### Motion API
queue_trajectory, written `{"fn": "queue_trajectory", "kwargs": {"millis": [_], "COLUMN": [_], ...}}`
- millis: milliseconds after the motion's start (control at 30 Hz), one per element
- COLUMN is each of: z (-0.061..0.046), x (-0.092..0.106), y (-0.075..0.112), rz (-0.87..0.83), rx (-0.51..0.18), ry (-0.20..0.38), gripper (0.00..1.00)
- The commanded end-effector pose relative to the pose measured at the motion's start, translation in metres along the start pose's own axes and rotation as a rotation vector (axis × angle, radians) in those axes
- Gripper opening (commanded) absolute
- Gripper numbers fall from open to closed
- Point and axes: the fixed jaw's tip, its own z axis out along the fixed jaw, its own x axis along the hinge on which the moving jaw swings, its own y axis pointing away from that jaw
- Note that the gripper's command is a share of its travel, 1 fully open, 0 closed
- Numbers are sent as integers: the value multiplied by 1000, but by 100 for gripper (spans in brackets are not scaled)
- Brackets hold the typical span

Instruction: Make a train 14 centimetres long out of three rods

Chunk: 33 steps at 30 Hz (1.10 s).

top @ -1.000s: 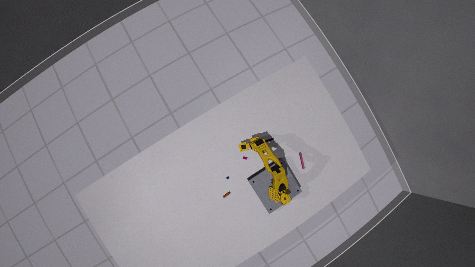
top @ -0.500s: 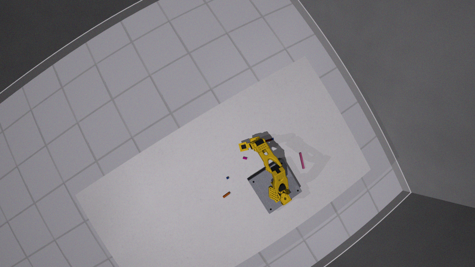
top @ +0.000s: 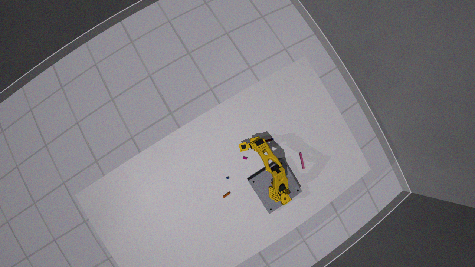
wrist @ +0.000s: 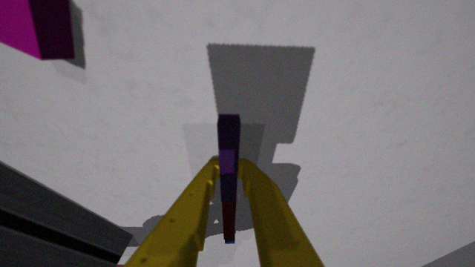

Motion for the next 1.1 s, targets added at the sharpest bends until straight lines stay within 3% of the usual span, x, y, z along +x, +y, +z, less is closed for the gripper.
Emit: {"fn": "queue_trajectory", "kwargs": {"millis": [0,1067], "z": [-4,-4], "x": [2,2], "y": [-3,-3], "rz": [2,2], "rx": [14,14], "ry": [-4,-4], "gripper": [3,16]}}
